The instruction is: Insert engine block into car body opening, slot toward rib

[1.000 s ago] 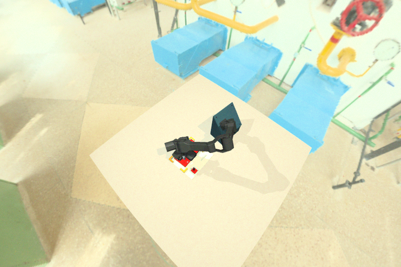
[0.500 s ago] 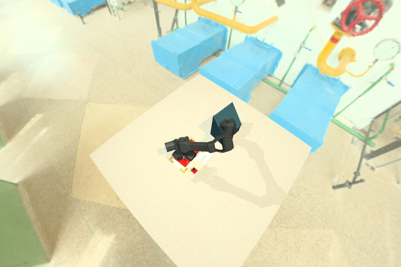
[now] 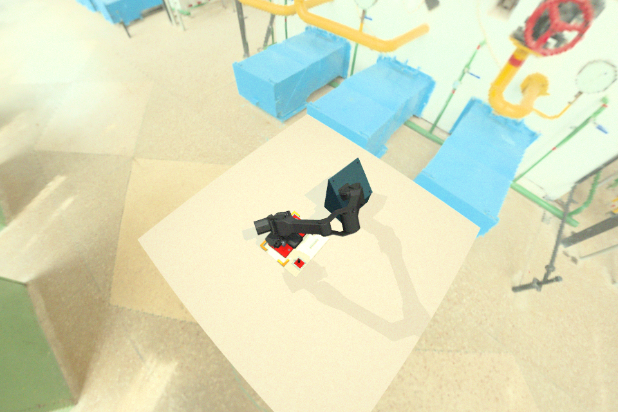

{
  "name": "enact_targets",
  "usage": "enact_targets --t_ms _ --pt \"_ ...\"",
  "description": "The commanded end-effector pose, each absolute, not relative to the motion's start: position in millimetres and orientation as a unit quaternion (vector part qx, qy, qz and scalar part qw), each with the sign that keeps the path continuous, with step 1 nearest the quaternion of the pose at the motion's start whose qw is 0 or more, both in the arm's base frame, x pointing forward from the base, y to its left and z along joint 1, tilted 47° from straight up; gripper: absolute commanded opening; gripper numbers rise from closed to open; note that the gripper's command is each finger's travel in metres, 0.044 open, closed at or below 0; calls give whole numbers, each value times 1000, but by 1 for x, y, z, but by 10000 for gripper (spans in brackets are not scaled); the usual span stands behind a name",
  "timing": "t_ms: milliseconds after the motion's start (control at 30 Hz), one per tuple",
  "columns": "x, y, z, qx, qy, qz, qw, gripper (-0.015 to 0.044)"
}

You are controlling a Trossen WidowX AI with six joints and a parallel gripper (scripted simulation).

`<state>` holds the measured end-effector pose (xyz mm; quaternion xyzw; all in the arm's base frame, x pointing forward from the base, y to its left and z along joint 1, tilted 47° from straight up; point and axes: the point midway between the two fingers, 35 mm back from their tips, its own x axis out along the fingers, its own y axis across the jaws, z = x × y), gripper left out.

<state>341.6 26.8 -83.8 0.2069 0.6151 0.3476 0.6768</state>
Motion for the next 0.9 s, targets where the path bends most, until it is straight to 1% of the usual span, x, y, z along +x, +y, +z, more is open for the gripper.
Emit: enact_targets --t_ms 0,867 --pt "341 28 -85 206 615 349 676 159" --pt "341 33 -89 210 617 346 675 159"
